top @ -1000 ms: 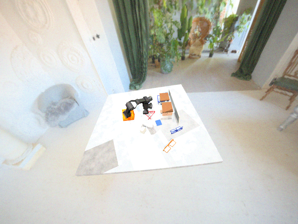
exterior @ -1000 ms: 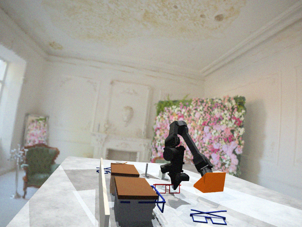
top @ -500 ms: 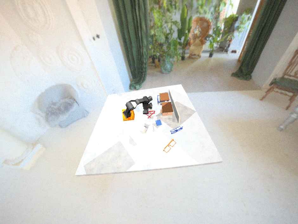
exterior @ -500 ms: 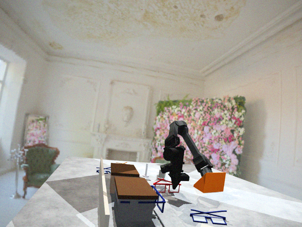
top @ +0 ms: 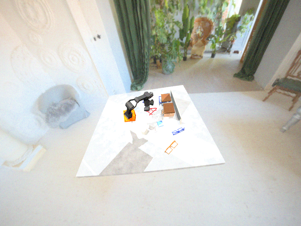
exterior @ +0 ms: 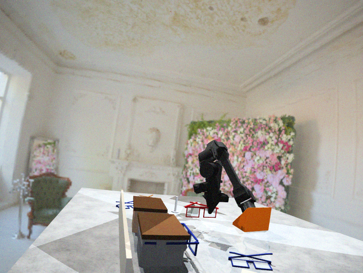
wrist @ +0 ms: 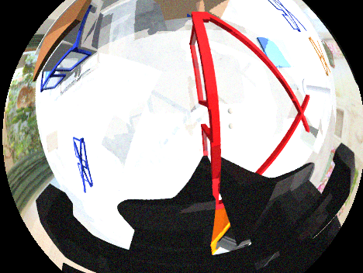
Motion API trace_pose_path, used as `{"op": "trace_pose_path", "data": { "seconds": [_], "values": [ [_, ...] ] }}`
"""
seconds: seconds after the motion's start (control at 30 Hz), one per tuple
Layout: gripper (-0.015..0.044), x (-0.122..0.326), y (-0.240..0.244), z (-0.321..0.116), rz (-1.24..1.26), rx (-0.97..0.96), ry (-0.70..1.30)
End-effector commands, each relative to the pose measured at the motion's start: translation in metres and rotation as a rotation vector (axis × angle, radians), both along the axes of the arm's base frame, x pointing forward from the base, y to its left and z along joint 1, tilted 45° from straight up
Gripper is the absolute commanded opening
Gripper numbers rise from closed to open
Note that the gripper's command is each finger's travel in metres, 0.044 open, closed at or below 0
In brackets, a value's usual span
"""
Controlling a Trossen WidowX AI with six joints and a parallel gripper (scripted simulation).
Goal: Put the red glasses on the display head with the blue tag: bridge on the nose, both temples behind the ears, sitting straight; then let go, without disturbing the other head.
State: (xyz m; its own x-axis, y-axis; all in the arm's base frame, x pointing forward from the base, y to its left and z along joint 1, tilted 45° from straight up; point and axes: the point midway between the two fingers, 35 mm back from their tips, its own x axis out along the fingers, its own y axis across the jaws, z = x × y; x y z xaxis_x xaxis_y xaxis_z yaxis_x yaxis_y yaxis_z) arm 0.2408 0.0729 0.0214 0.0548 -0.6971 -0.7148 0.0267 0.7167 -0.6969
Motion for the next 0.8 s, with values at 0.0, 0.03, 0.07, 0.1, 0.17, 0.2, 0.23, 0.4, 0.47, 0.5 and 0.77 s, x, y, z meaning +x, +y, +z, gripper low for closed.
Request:
{"op": "trace_pose_path", "data": {
  "seconds": [0.0,0.03,0.07,0.1,0.17,0.2,0.23,0.4,0.47,0.5,0.77],
  "values": [
    [0.0,0.0,0.013,0.013,-0.005,0.004,-0.003],
    [0.0,0.0,0.016,0.017,-0.005,0.004,-0.004],
    [0.0,0.0,0.02,0.021,-0.005,0.003,-0.004],
    [0.0,0.0,0.022,0.023,-0.005,0.002,-0.004],
    [0.0,0.0,0.026,0.028,-0.005,0.001,-0.004],
    [0.0,0.001,0.027,0.03,-0.005,0.001,-0.004],
    [0.0,0.001,0.027,0.03,-0.005,0.001,-0.004],
    [0.0,0.008,0.022,0.037,-0.004,0.007,-0.003],
    [0.0,0.014,0.016,0.045,-0.002,0.013,-0.001],
    [0.0,0.018,0.012,0.049,-0.002,0.016,-0.001],
    [0.0,0.042,-0.022,0.087,0.004,0.031,-0.001]
  ]
}}
